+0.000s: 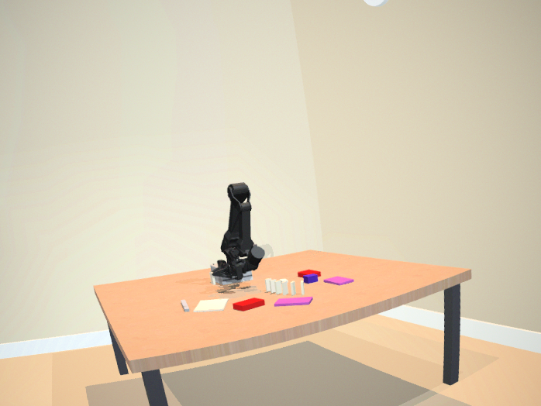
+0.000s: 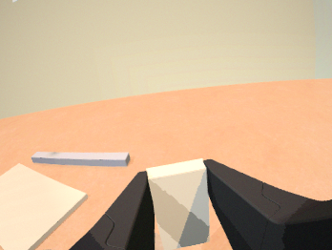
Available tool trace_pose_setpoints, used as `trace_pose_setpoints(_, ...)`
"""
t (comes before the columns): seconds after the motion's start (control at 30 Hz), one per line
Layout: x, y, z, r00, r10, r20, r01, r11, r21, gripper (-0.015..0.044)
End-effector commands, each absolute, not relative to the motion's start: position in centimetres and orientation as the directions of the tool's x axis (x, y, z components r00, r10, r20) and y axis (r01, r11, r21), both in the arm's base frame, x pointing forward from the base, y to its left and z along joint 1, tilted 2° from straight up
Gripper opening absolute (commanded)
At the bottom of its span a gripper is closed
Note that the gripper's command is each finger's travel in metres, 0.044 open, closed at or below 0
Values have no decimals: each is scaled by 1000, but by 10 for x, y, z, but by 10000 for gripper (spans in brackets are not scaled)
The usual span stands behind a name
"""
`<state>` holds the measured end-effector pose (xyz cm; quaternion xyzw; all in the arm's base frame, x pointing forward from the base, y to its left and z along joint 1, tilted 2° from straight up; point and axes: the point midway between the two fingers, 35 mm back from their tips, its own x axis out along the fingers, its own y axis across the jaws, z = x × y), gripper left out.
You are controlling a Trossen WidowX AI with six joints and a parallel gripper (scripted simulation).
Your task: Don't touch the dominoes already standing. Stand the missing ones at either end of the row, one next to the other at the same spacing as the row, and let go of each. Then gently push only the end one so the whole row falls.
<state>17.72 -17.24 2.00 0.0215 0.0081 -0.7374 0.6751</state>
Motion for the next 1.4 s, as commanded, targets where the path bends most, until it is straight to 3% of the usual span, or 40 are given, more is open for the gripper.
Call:
trace_pose_setpoints(0.0,175,-173,15,-95,-995,-36,995,-96,16,107)
trace_pose_setpoints(1.23,158,-176,-17,-125,-992,-20,990,-126,70,107)
trace_pose_setpoints(1.37,158,-176,-17,-125,-992,-20,990,-126,70,212)
